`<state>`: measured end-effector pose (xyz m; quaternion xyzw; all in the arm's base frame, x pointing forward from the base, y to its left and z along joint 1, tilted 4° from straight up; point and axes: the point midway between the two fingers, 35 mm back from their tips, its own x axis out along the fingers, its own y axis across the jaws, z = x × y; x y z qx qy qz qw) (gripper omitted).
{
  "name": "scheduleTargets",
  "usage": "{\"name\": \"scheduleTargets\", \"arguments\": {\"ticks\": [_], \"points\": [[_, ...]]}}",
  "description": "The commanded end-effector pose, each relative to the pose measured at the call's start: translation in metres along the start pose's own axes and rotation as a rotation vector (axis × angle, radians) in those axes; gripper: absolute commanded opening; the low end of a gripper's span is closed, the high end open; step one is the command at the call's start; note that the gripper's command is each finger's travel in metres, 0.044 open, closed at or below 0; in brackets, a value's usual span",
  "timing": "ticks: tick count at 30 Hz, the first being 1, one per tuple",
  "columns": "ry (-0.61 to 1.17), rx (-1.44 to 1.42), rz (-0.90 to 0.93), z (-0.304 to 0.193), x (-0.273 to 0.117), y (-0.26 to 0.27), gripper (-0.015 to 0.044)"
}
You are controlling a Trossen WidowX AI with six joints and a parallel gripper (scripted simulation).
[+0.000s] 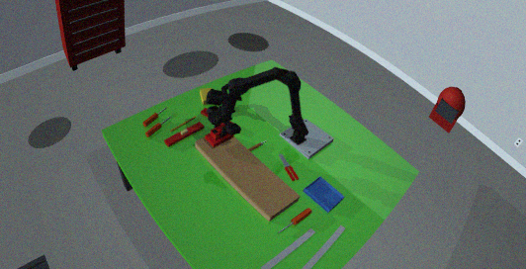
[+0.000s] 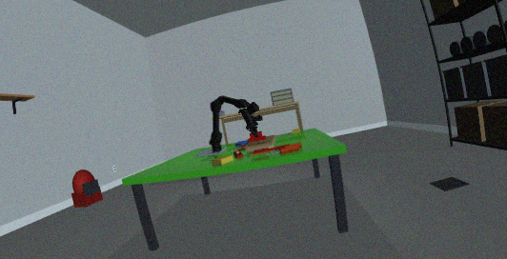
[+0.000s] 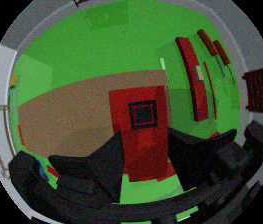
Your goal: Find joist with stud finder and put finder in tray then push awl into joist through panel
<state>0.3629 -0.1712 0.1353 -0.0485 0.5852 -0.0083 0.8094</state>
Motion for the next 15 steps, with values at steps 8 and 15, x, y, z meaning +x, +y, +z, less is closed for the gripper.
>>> {"name": "scheduleTargets", "arguments": {"ticks": [8, 15], "points": [[-0.001, -0.002, -0.004, -0.004, 0.014, -0.001, 0.0000], [-0.001, -0.002, -0.004, -0.006, 0.021, 0.000, 0.0000]]}}
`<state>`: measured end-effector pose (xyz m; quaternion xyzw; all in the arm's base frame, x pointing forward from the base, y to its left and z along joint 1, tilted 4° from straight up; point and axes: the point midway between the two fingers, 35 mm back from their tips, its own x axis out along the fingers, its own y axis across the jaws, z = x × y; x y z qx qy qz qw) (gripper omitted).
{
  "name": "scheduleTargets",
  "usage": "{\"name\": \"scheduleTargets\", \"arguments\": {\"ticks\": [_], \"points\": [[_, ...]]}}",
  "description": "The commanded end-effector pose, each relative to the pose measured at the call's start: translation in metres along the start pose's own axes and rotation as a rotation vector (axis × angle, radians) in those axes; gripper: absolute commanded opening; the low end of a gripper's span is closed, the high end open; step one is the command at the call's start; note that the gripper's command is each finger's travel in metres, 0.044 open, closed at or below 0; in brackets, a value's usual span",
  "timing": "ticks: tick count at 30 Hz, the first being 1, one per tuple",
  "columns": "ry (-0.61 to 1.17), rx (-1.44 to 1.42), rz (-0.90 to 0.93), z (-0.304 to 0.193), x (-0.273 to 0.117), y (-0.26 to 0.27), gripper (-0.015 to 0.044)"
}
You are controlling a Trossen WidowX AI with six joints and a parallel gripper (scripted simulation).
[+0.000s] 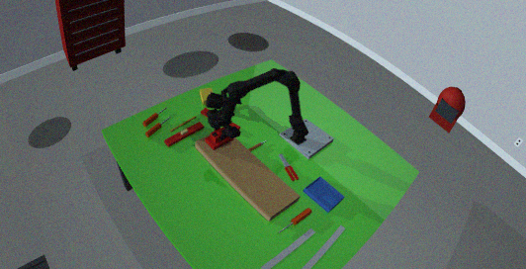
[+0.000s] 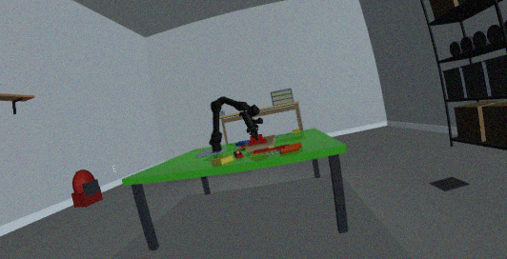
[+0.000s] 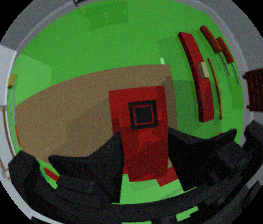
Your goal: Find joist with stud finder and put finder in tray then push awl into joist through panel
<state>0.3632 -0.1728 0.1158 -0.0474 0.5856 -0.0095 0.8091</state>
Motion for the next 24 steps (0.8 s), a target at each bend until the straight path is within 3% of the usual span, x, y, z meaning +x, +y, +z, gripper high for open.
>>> {"name": "scheduleTargets", "arguments": {"ticks": [1, 24], "points": [[-0.002, -0.005, -0.003, 0.000, 0.003, 0.000, 0.0000], [-0.003, -0.003, 0.004, -0.001, 0.003, 0.081, 0.0000]]}}
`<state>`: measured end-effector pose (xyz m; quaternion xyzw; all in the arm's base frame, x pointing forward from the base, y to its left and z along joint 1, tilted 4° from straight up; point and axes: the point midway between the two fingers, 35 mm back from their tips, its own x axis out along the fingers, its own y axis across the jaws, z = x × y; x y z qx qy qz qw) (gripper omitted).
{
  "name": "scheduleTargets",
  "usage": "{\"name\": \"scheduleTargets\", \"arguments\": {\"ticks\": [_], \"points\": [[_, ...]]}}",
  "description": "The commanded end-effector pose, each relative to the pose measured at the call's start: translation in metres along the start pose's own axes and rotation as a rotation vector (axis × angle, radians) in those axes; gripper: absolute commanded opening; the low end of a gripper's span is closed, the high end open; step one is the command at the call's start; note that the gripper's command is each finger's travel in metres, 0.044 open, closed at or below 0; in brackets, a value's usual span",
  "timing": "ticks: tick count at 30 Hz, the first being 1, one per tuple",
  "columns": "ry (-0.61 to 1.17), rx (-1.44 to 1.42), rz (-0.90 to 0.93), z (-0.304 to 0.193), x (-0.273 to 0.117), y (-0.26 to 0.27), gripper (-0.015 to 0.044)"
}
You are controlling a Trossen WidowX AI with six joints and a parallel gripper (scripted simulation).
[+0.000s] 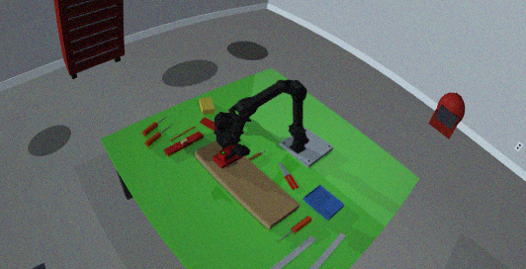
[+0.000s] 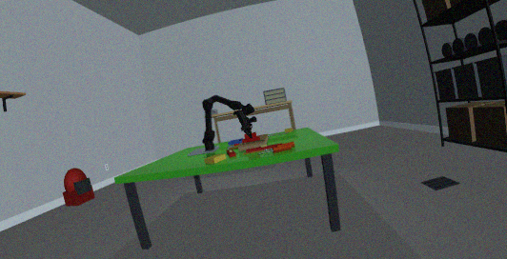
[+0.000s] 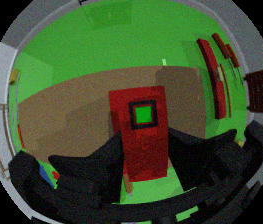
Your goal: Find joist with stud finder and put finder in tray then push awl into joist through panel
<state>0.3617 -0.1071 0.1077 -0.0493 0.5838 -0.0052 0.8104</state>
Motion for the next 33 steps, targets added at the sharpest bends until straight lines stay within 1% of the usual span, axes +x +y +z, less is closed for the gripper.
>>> {"name": "scheduleTargets", "arguments": {"ticks": [1, 33], "points": [[0.002, 0.005, 0.000, -0.001, 0.001, 0.019, 0.0000], [0.002, 0.009, 0.012, 0.000, 0.000, 0.146, 0.0000]]}}
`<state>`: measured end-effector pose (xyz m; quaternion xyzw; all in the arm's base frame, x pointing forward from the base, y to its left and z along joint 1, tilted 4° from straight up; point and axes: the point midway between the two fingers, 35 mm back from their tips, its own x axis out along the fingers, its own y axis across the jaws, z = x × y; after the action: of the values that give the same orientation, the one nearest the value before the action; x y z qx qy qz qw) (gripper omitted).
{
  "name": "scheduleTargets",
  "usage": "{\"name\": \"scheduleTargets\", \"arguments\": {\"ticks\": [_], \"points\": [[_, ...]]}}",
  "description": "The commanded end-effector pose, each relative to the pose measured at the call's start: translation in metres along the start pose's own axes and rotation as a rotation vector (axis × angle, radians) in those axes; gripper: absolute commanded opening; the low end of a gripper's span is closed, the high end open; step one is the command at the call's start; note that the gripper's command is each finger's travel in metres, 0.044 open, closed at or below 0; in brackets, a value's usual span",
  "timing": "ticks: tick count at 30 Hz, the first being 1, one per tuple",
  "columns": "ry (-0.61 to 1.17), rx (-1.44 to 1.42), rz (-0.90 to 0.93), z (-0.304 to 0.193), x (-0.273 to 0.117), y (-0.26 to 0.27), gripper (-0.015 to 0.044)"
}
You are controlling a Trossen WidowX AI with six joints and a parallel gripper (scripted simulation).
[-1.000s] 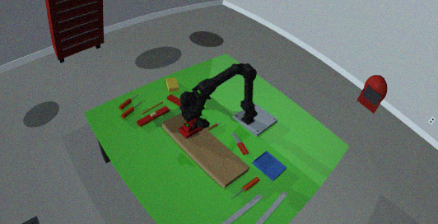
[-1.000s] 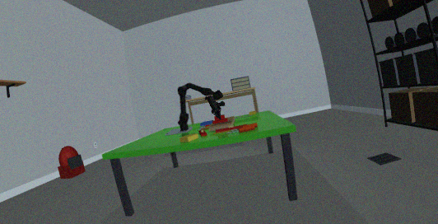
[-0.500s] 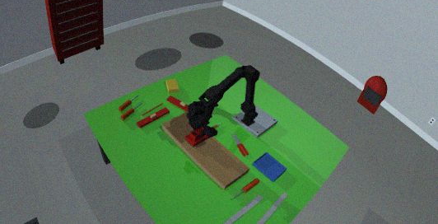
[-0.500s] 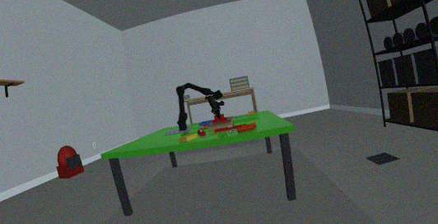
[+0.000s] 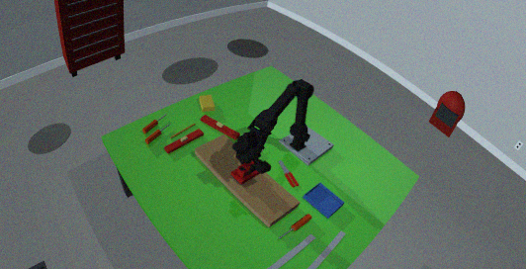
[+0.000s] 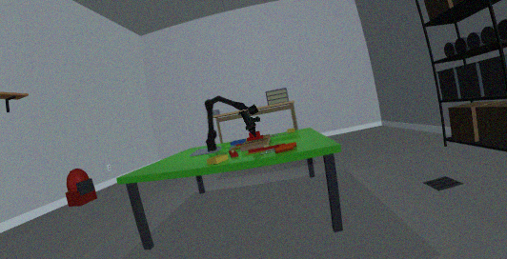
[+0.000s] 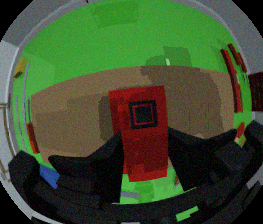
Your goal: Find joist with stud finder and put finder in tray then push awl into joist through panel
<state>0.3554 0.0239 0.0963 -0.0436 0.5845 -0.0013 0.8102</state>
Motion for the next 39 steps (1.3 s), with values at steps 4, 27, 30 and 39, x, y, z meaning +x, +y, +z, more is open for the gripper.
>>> {"name": "scheduleTargets", "arguments": {"ticks": [4, 27, 30, 39], "points": [[0.001, 0.005, 0.000, -0.001, 0.000, 0.031, 0.0000], [0.002, 0.007, 0.008, 0.000, 0.000, 0.122, 0.0000], [0.002, 0.007, 0.010, 0.000, 0.000, 0.134, 0.0000], [0.002, 0.008, 0.013, 0.000, -0.001, 0.170, 0.0000]]}}
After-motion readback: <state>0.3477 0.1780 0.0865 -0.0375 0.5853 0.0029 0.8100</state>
